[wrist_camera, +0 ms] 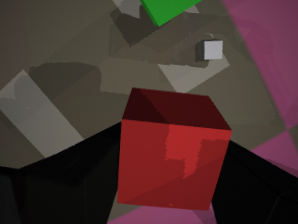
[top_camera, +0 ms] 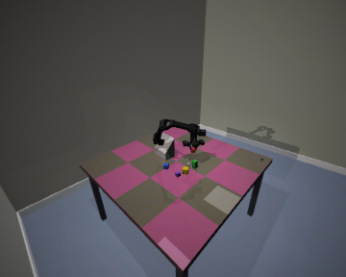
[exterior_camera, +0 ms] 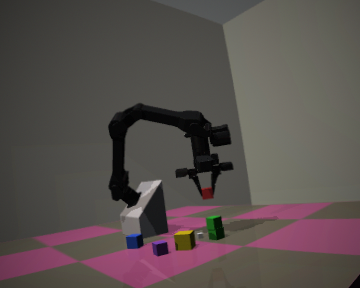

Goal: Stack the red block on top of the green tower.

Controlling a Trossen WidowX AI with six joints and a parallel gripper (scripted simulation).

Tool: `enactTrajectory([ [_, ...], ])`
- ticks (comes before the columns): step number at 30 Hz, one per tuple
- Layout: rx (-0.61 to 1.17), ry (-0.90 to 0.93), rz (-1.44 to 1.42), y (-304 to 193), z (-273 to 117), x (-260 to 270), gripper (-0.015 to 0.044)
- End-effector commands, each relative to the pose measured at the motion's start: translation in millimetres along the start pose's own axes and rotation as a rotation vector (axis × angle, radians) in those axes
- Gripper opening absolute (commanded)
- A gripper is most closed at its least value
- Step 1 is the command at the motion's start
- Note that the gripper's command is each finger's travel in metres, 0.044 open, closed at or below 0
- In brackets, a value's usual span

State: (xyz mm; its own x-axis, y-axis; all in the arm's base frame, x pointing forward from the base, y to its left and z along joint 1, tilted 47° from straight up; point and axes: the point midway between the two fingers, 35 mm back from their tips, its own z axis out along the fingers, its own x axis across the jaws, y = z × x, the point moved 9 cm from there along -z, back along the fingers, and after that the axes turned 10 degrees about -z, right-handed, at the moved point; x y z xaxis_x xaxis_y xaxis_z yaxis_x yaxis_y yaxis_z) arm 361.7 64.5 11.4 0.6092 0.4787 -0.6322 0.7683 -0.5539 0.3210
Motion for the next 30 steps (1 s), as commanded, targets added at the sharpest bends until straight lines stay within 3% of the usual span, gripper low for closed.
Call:
enactTrajectory([
  [1, -0.008, 0.002, 0.000, 24, -1, -1, 0.0000],
  [9, -0.014, -0.011, 0.007, 65, 4, -7, 0.0000],
  [30, -0.015, -0.012, 0.007, 66, 52, -8, 0.0000],
])
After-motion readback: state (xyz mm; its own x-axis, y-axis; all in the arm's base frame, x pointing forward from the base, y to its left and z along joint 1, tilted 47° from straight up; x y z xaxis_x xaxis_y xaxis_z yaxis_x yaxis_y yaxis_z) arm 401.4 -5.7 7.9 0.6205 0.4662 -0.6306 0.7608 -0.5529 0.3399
